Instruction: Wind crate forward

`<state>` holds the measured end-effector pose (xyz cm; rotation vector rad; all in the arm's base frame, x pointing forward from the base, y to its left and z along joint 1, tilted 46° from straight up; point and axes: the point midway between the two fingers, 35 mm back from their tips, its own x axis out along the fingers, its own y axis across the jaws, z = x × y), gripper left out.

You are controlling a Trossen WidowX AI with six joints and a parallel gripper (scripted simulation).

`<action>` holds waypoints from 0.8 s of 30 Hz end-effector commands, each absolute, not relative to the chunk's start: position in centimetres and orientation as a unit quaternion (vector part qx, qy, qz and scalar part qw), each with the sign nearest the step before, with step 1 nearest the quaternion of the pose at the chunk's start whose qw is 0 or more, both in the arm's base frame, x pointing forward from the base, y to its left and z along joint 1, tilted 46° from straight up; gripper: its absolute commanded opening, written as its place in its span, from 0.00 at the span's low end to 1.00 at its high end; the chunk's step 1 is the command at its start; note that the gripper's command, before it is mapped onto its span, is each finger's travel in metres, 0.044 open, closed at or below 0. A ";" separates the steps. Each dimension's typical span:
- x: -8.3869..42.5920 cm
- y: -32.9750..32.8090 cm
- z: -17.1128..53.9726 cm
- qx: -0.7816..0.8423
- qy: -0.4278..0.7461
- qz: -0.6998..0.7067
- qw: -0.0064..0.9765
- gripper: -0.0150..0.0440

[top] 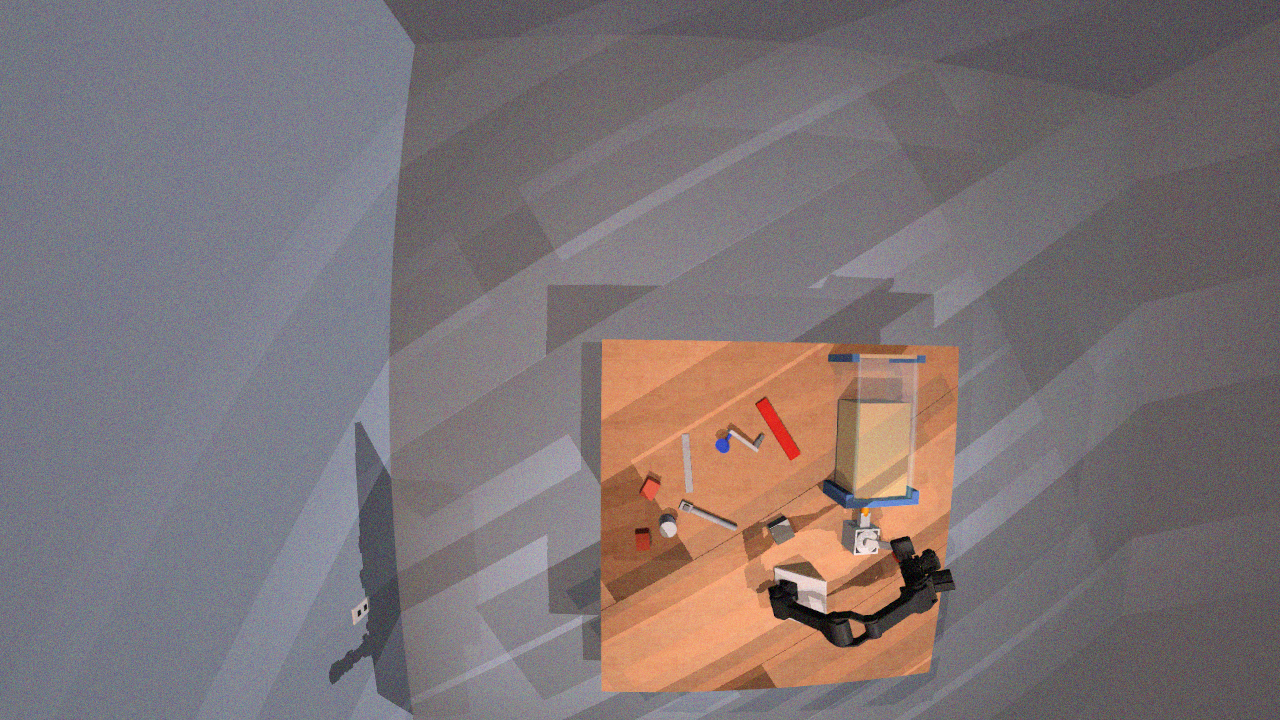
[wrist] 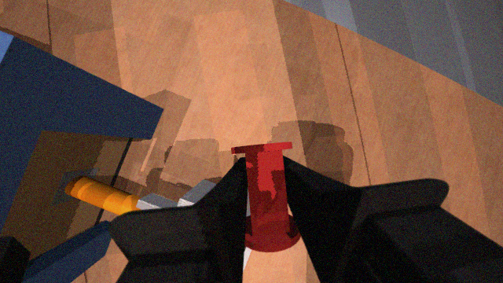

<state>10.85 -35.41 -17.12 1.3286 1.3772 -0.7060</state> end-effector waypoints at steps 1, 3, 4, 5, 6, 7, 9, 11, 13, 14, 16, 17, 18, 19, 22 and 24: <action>12.8 -35.5 -17.4 0.558 0.569 -0.284 0.534 0.25; 13.1 -35.5 -17.4 0.558 0.569 -0.283 0.534 0.25; 13.2 -35.5 -17.4 0.558 0.569 -0.283 0.534 0.25; 13.3 -35.5 -17.4 0.558 0.569 -0.283 0.534 0.25; 13.4 -35.5 -17.4 0.558 0.569 -0.283 0.534 0.25; 13.5 -35.5 -17.4 0.558 0.569 -0.283 0.534 0.25; 13.8 -35.5 -17.4 0.558 0.569 -0.283 0.534 0.25; 14.0 -35.6 -17.4 0.558 0.569 -0.283 0.534 0.25; 14.3 -35.6 -17.4 0.558 0.568 -0.283 0.534 0.25; 14.4 -35.6 -17.4 0.558 0.568 -0.283 0.534 0.25; 14.6 -35.6 -17.3 0.558 0.568 -0.283 0.534 0.25; 14.7 -35.6 -17.3 0.558 0.568 -0.283 0.534 0.25; 14.9 -35.6 -17.3 0.558 0.568 -0.283 0.534 0.25; 15.0 -35.6 -17.3 0.558 0.568 -0.283 0.534 0.25; 15.4 -35.5 -17.3 0.558 0.568 -0.283 0.534 0.25; 15.6 -35.5 -17.2 0.558 0.568 -0.283 0.534 0.25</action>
